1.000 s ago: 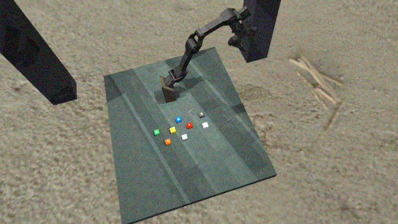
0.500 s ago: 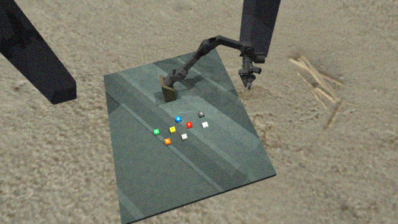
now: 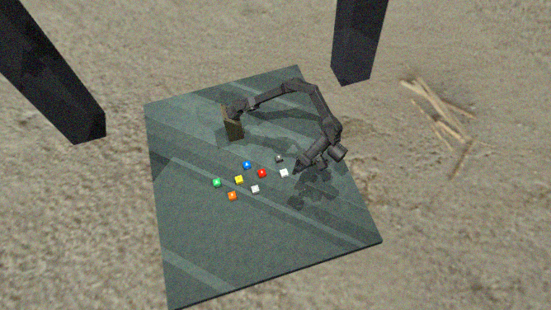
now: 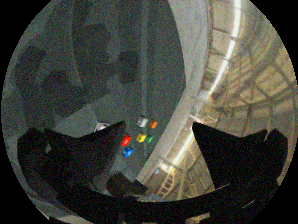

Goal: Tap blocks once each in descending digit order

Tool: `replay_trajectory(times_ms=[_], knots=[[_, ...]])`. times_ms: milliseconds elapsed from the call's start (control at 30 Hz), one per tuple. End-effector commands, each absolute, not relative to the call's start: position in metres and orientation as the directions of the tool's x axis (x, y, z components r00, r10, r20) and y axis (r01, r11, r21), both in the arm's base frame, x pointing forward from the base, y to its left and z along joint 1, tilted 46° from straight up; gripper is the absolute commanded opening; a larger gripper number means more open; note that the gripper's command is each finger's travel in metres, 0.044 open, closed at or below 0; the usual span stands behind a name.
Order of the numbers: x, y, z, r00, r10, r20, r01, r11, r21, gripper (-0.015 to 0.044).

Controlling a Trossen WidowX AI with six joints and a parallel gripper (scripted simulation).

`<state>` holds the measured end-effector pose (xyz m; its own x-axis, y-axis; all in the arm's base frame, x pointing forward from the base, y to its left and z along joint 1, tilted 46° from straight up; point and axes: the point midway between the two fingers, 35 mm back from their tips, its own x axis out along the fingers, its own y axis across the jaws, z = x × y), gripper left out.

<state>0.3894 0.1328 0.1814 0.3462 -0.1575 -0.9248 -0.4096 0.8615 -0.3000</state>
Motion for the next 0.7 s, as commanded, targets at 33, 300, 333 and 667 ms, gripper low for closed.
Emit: replay_trajectory(times_ms=[33, 300, 333, 667], knots=[[0.400, 0.073, 0.117, 0.142, -0.111, -0.984, -0.425, 0.891, -0.162, 0.0400], [0.378, -0.034, 0.016, -0.126, 0.162, -0.979, -0.318, 0.928, 0.195, 0.0400], [0.372, -0.046, 0.006, -0.142, 0.208, -0.968, -0.294, 0.925, 0.242, 0.0400], [0.291, -0.132, -0.079, -0.016, 0.658, -0.753, -0.046, 0.752, 0.658, 0.0400]])
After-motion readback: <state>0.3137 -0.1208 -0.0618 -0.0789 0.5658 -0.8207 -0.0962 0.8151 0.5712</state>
